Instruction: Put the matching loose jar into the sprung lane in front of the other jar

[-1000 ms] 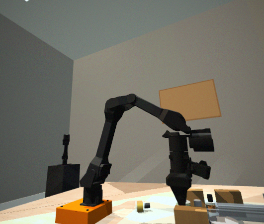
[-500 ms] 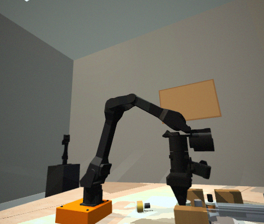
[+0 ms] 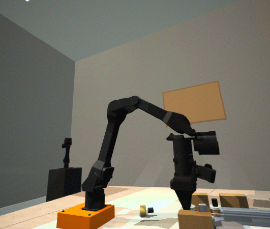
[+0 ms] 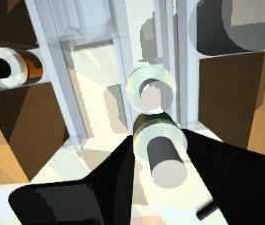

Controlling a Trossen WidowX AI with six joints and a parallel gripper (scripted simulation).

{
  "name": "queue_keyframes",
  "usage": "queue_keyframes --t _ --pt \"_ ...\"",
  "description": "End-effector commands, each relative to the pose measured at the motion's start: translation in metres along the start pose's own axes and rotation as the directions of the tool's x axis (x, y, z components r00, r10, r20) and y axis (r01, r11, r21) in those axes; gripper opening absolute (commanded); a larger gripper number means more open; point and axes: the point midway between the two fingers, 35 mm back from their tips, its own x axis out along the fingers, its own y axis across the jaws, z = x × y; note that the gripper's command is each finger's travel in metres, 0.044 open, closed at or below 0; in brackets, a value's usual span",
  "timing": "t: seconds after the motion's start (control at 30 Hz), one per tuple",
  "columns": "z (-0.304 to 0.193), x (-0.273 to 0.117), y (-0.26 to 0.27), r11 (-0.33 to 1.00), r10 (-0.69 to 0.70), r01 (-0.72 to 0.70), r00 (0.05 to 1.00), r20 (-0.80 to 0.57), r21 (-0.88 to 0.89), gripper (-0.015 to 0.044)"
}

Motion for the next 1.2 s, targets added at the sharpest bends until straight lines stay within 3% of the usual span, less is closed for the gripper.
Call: queue_keyframes --t 0.0,1.17 --pt "0.0108 -0.0061 -0.0001 1.0 0.001 -0.001 0.999 0.038 0.002 0.0" --pt "0.0155 -0.0063 -0.0001 1.0 0.001 -0.001 0.999 0.039 0.002 0.0"
